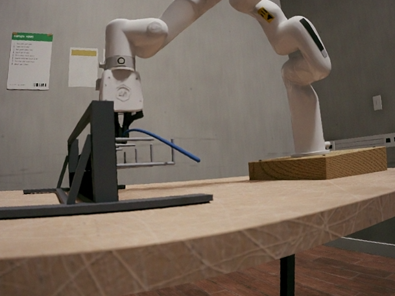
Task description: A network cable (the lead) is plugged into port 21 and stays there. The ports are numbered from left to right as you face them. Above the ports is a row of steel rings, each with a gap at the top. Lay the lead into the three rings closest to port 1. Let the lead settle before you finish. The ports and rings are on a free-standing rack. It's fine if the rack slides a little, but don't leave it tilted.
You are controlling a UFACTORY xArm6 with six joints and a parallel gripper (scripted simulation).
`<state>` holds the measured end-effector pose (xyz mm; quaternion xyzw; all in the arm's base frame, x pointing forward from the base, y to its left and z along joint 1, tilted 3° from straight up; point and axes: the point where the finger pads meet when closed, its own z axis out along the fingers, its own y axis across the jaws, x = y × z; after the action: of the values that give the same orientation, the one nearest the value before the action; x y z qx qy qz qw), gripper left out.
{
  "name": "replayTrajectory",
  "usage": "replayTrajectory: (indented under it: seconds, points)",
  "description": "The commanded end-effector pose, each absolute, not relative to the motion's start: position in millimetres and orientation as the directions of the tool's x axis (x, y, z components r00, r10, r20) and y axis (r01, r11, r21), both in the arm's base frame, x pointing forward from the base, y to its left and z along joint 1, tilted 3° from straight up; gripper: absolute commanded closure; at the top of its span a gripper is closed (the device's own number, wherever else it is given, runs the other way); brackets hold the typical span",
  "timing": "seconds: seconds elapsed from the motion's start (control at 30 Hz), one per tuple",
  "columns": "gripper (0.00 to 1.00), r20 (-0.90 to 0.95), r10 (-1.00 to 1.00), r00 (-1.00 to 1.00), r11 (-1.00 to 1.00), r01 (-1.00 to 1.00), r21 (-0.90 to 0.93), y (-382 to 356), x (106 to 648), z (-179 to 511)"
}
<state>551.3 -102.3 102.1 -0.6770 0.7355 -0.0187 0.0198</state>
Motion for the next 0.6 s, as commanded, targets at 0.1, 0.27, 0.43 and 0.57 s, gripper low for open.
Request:
replayTrajectory:
  seconds: [0.1, 0.27, 0.43, 0.57]
  points:
    - [1.0, -0.004, -0.997, -0.082, 0.082, -0.995, -0.06, -102.3, 553.0, 104.5]
    - [1.0, -0.004, -0.997, -0.082, 0.082, -0.995, -0.06, -102.3, 553.1, 103.7]
    - [1.0, -0.004, -0.997, -0.082, 0.082, -0.995, -0.06, -102.3, 553.2, 102.0]
    - [1.0, -0.004, -0.997, -0.082, 0.082, -0.995, -0.06, -102.3, 553.3, 99.9]
